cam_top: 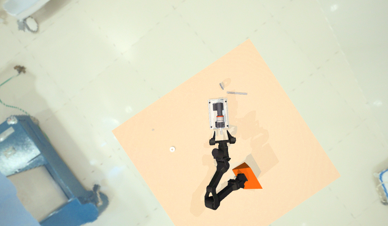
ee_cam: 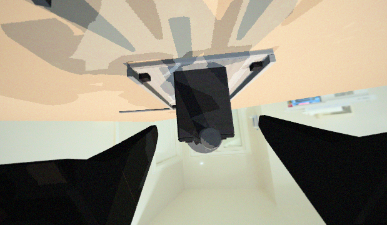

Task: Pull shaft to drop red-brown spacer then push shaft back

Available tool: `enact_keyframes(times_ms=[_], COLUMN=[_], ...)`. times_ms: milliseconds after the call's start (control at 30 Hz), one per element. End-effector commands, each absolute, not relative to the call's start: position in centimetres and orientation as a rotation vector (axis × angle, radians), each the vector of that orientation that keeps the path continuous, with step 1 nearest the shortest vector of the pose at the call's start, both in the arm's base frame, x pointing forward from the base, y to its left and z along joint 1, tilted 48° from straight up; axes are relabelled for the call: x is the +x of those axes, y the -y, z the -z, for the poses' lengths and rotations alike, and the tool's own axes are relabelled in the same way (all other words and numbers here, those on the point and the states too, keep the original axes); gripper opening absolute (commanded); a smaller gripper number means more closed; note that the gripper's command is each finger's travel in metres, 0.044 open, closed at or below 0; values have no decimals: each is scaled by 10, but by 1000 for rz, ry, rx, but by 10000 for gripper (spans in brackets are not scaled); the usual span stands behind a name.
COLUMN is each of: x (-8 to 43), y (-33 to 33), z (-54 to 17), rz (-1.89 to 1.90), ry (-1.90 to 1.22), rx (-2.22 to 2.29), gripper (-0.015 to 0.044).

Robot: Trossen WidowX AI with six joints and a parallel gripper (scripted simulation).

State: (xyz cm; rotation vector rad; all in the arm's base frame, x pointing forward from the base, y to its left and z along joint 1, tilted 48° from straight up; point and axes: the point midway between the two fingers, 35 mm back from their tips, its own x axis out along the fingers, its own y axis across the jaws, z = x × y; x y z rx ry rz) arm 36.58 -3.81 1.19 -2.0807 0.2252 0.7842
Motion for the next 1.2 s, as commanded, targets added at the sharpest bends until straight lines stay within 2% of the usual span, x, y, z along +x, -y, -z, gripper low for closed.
enact_keyframes(times_ms=[0, 600, 1067, 1167], x=[366, 380, 379, 379], y=[38, 36, 37, 37], z=[-12, -1, -2, -2], rz=[-782, -781, -781, -781], ry=[-231, -231, -226, -226], rx=[-2080, -2080, -2081, -2081], gripper=[440, 440, 72, 52])
